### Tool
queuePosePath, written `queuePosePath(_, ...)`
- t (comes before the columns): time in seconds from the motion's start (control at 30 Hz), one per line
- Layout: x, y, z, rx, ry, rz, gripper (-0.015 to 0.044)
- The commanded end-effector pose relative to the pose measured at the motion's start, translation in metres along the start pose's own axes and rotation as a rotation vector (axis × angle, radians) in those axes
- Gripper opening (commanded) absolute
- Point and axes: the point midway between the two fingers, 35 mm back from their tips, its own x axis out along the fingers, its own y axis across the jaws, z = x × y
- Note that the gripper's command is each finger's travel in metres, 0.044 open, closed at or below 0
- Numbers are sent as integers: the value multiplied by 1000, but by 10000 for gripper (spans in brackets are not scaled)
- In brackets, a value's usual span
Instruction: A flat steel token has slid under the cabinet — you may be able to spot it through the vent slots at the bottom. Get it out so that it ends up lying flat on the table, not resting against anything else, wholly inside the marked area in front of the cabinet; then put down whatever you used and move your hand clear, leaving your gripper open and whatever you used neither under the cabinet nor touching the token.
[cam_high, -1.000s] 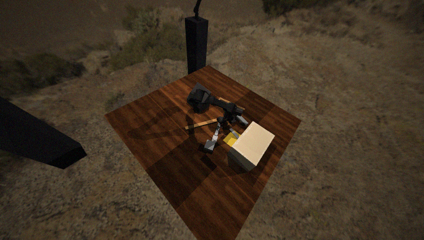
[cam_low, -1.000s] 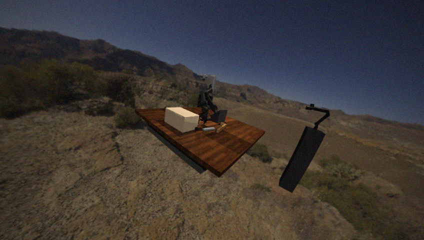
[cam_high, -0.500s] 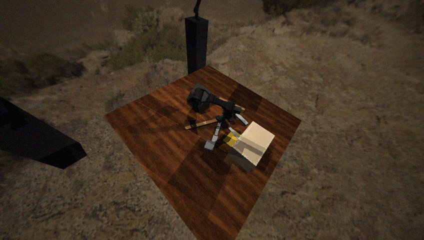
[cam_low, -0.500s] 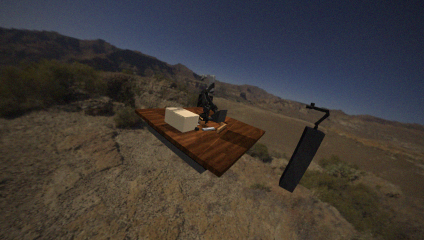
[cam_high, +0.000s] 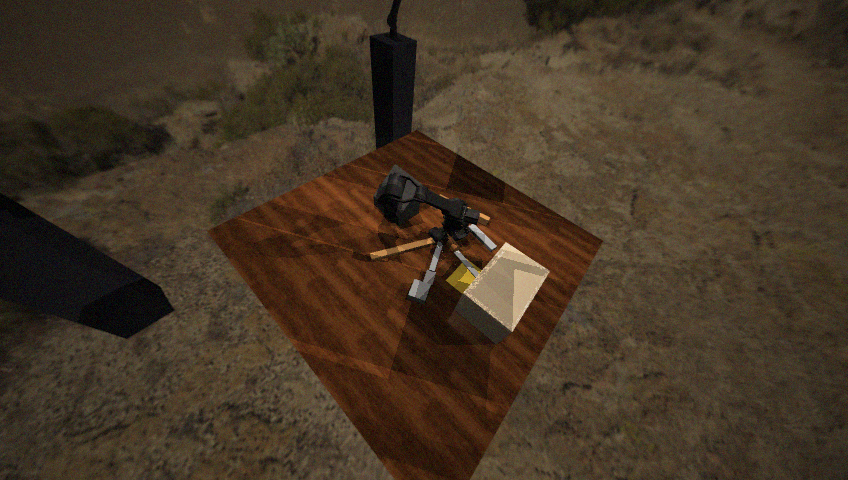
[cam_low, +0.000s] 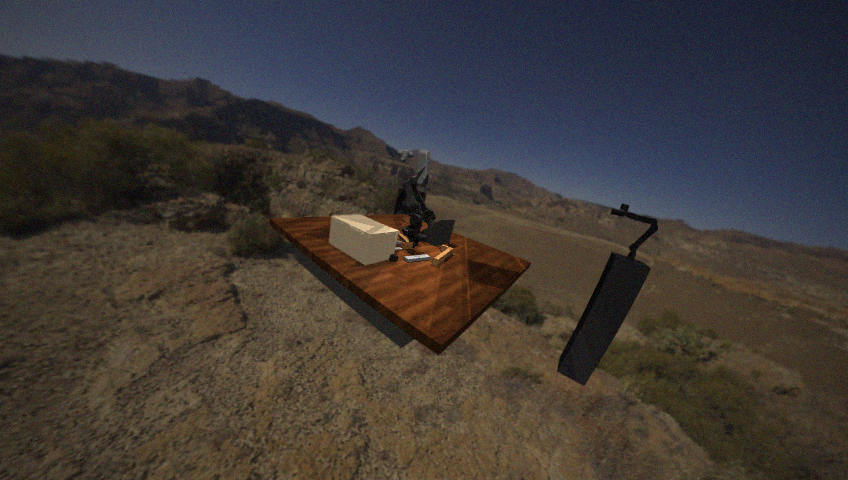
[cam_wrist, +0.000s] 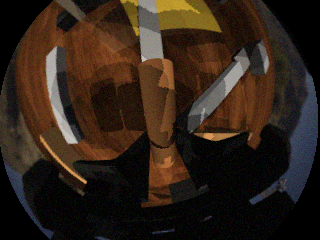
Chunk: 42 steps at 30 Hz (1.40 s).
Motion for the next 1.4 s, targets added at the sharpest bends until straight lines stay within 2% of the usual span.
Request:
queuePosePath(0.0, 1, 0, -10, -4, 5, -3, 0)
queuePosePath(1.17, 1, 4, -62, -6, 7, -2, 0)
queuePosePath(1.37, 0, 5, -57, 1, 2, 1, 0)
